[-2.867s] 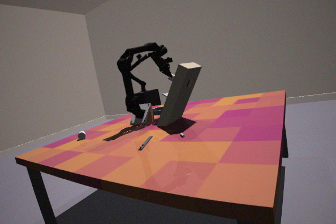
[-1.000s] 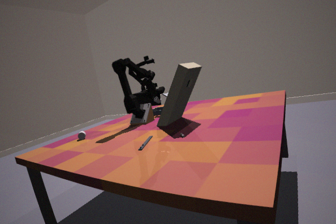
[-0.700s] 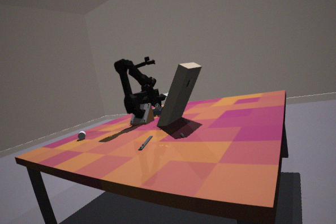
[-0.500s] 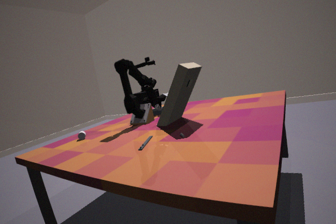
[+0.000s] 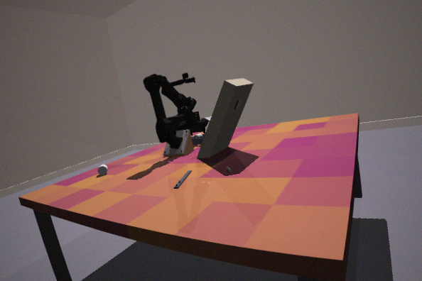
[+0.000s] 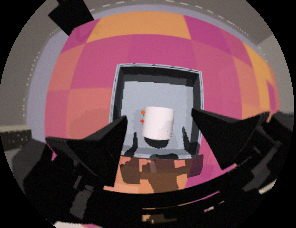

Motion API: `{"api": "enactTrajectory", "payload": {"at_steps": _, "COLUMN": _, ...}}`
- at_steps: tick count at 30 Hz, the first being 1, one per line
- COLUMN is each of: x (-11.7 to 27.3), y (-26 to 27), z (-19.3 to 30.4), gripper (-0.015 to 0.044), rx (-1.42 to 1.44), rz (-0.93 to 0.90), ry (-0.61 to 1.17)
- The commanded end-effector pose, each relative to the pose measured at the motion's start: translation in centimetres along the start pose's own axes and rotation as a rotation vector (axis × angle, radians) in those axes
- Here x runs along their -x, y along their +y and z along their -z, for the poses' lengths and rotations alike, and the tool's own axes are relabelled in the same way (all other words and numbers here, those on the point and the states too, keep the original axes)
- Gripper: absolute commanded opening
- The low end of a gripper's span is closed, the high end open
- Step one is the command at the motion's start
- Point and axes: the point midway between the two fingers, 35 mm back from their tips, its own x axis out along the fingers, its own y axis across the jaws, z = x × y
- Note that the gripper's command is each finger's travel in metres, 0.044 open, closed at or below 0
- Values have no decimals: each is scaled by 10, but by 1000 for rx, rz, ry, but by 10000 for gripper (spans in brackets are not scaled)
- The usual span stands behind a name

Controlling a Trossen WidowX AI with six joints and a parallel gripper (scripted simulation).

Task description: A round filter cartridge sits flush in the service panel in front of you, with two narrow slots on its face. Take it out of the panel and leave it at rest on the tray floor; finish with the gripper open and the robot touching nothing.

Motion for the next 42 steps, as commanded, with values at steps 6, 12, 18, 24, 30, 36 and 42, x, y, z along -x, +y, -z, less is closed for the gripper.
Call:
{"api": "enactTrajectory", "payload": {"at_steps": 6, "x": 60, "y": 0, "z": -34, "gripper": 440, "rx": 2, "rz": 1, "ry": -8}}
{"api": "enactTrajectory", "payload": {"at_steps": 12, "x": 54, "y": 0, "z": -33, "gripper": 440, "rx": -3, "rz": -4, "ry": -19}}
{"api": "enactTrajectory", "payload": {"at_steps": 18, "x": 54, "y": 0, "z": -33, "gripper": 440, "rx": -3, "rz": -4, "ry": -19}}
{"api": "enactTrajectory", "payload": {"at_steps": 24, "x": 54, "y": 0, "z": -33, "gripper": 440, "rx": -3, "rz": -4, "ry": -19}}
{"api": "enactTrajectory", "payload": {"at_steps": 30, "x": 54, "y": 0, "z": -33, "gripper": 440, "rx": -3, "rz": -4, "ry": -19}}
{"api": "enactTrajectory", "payload": {"at_steps": 36, "x": 54, "y": 0, "z": -33, "gripper": 440, "rx": -3, "rz": -4, "ry": -19}}
{"api": "enactTrajectory", "payload": {"at_steps": 42, "x": 54, "y": 0, "z": -33, "gripper": 440, "rx": -3, "rz": -4, "ry": -19}}
